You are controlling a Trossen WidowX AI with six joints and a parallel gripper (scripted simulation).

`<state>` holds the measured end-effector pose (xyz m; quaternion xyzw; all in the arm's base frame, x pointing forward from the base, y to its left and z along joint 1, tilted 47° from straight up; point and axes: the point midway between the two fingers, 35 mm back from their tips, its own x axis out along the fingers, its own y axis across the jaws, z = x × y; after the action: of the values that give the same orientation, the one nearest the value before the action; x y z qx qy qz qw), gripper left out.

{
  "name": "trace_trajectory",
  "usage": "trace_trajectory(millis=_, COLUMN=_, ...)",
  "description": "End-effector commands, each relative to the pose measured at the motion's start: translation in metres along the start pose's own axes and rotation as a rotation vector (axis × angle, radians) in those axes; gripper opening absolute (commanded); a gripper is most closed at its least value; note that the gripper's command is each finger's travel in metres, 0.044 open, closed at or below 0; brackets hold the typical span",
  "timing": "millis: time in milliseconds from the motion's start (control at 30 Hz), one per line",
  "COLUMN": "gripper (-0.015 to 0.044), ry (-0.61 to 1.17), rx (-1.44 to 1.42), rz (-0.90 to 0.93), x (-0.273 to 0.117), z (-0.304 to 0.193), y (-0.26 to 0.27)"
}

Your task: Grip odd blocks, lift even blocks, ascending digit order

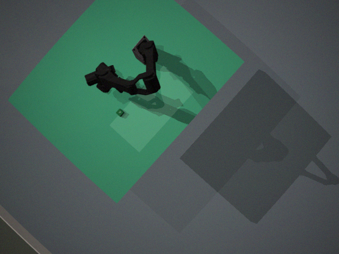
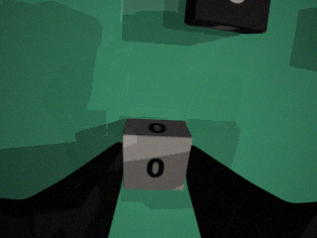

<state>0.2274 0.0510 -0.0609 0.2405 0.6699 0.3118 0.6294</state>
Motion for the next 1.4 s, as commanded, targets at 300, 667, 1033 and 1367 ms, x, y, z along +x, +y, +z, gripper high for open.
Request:
trace_trajectory(millis=300, gripper=0.0120, ry=0.001, rx=0.009, rz=0.005, x=-0.002, z=-0.001, y=0.000)
trace_trajectory(millis=667, gripper=0.0120, ry=0.001, rx=0.009, rz=0.004, x=-0.014, z=-0.001, y=0.000)
trace_trajectory(millis=1033, gripper=0.0120, ry=0.001, rx=0.009, rz=0.004, x=-0.014, z=-0.001, y=0.000)
trace_trajectory(millis=1367, gripper=0.0120, ry=0.001, rx=0.009, rz=0.005, x=-0.002, z=-0.001, y=0.000)
